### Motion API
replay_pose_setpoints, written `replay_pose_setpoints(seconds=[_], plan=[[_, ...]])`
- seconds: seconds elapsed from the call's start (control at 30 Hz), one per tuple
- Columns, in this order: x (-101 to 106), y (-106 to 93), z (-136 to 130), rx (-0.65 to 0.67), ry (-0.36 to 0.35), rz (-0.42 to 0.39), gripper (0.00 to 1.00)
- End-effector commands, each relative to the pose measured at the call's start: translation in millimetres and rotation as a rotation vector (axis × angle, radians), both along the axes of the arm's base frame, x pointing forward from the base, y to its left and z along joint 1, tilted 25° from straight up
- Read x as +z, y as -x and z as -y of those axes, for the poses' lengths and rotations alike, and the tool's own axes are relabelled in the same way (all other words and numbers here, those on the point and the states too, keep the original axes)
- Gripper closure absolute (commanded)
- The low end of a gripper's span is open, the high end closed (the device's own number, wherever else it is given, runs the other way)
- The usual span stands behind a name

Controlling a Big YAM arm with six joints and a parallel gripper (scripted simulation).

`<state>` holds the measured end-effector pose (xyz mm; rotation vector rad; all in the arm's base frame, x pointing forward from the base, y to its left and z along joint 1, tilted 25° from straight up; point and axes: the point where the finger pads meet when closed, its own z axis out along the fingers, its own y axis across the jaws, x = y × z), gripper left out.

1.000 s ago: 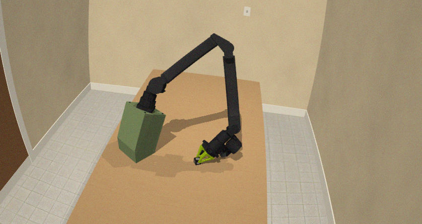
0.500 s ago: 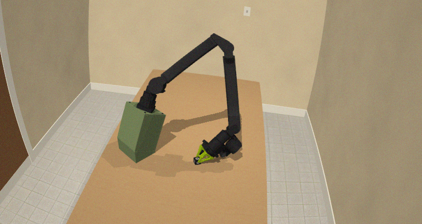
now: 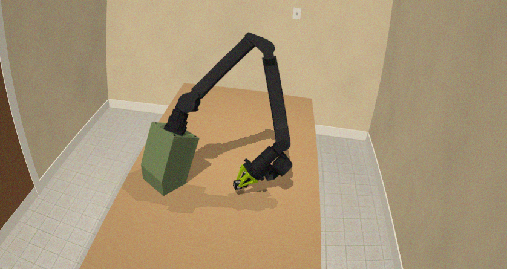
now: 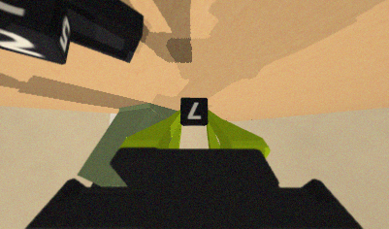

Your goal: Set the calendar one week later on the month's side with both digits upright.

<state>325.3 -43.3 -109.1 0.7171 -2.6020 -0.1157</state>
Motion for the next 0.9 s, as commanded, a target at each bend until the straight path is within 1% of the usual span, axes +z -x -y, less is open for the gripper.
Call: replay_pose_setpoints(seconds=[0.0, 0.13, 0.2, 0.57, 0.7, 0.87], plan=[[21.7, 2.0, 12.1, -0.01, -0.004, 0.013, 0.75], [28.3, 3.4, 14.5, -0.01, -0.004, 0.014, 0.75], [30.2, -0.2, 15.3, -0.01, -0.004, 0.021, 0.75], [29.0, -1.9, 15.5, -0.015, -0.001, 0.032, 0.75], [26.1, -1.2, 15.0, -0.025, -0.032, 0.087, 0.75], [26.4, -0.3, 15.9, -0.051, -0.101, 0.219, 0.75]])
